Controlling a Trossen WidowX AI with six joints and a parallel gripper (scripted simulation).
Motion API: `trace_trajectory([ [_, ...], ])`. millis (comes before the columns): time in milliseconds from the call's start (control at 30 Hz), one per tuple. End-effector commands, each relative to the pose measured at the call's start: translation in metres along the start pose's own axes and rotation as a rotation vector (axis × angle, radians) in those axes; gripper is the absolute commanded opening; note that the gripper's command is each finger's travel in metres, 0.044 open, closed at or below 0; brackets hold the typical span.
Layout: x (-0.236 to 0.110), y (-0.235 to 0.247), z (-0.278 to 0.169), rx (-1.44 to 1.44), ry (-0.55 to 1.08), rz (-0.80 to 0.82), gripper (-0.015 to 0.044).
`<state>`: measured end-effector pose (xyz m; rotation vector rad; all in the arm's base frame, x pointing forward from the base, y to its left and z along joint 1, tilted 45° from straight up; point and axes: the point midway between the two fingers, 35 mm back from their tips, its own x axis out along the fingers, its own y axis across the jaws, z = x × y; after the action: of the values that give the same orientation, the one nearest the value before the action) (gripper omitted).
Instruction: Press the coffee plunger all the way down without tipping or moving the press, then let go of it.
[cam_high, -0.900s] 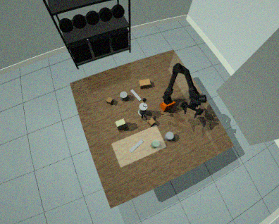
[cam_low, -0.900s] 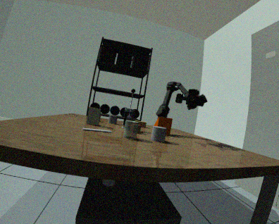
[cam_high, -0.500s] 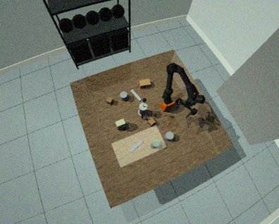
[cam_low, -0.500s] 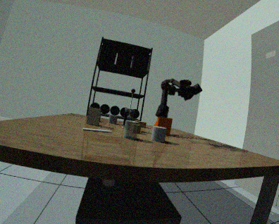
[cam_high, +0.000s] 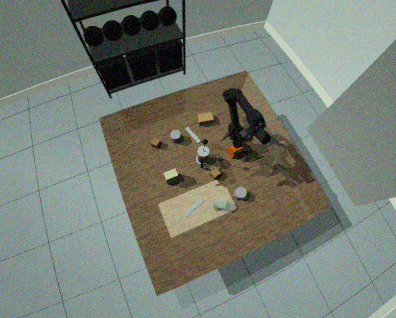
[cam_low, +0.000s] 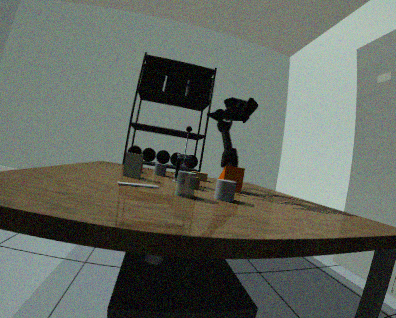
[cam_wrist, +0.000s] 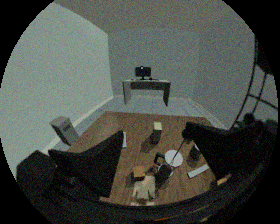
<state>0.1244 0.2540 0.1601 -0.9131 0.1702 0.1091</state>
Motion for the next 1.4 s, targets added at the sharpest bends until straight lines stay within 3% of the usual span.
trace_trajectory([
  [0, 0.026, -0.068, 0.006, -0.01, 0.088, -0.126, 0.044],
  [133, 0.035, -0.101, 0.004, -0.027, 0.132, -0.178, 0.044],
  [433, 0.045, -0.092, -0.048, 0.248, 0.317, -0.208, 0.044],
  [1367, 0.075, -0.095, -0.058, 0.224, 0.327, -0.214, 0.044],
])
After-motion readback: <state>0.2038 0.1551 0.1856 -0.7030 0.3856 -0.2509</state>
